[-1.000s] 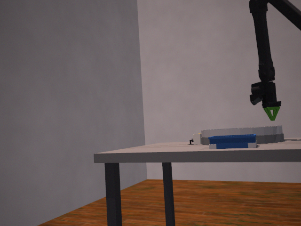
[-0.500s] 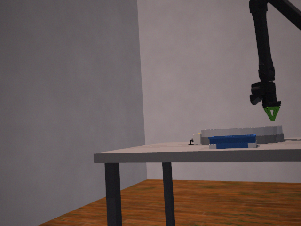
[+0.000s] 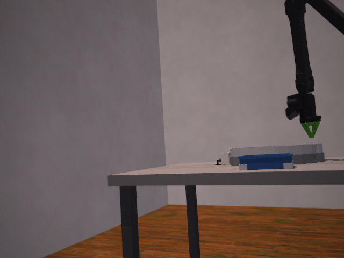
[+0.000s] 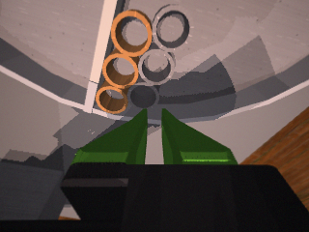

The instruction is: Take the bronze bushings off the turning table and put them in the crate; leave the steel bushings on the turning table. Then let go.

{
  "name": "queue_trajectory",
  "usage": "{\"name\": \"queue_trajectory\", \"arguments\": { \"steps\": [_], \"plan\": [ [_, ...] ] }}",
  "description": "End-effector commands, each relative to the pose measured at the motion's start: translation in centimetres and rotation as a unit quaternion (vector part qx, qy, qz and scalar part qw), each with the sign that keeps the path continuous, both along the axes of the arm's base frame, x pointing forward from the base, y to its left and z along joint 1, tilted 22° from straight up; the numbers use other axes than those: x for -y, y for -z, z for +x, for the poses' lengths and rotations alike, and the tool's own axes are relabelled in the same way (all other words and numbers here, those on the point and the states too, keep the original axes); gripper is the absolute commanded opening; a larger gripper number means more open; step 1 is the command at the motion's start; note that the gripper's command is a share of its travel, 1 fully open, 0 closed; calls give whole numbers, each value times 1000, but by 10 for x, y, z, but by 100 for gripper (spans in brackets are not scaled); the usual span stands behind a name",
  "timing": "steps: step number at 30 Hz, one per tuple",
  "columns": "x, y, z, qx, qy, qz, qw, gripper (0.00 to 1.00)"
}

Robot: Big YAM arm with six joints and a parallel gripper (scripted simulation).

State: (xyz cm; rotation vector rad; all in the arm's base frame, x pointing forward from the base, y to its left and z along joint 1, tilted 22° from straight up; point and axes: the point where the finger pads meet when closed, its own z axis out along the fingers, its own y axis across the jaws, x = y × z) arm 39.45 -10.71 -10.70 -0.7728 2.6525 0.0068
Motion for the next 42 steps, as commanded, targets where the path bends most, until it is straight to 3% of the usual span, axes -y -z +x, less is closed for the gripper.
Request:
{"name": "queue_trajectory", "arguments": {
  "steps": [1,6,17,21,42],
  "plan": [
    [9,-6,4,10,15,1,1000,13],
    [9,-6,4,10,15,1,1000,13],
    [-4,24,12,4,3,1,1000,13],
    [1,9,20,18,5,-3,1000,13],
    [-1,14,15,11,5,-1,1000,13]
  ]
}}
